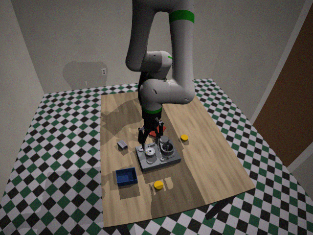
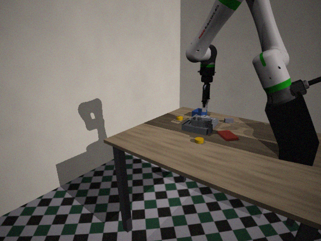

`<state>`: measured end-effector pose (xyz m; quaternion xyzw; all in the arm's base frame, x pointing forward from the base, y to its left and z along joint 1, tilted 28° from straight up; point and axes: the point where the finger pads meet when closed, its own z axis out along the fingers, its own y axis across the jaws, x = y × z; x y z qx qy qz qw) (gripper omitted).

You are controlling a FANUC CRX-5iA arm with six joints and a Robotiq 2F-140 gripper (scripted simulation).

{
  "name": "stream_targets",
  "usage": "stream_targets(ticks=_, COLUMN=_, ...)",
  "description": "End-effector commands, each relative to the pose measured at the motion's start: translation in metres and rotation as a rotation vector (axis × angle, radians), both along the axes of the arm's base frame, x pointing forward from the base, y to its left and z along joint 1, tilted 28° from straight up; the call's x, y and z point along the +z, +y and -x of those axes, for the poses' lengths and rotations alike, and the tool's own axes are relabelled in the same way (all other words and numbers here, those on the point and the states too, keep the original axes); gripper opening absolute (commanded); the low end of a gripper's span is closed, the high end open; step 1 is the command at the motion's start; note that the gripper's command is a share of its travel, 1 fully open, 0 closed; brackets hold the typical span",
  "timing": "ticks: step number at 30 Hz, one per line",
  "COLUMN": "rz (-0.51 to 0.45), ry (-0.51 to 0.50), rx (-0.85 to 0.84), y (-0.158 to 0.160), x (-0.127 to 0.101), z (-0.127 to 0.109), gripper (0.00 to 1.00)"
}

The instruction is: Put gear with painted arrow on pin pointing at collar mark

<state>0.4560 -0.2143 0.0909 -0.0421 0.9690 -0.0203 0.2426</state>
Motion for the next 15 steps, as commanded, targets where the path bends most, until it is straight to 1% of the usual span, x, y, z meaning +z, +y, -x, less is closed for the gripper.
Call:
stream_targets(ticks=1, rz=0.000, ry=0.000, rx=0.000, y=0.000, x=-0.004, z=-0.002, gripper=0.53)
stream_targets(ticks=15, rz=0.000, ry=0.000, rx=0.000, y=0.000, x=-0.017, z=-0.009, gripper=0.53)
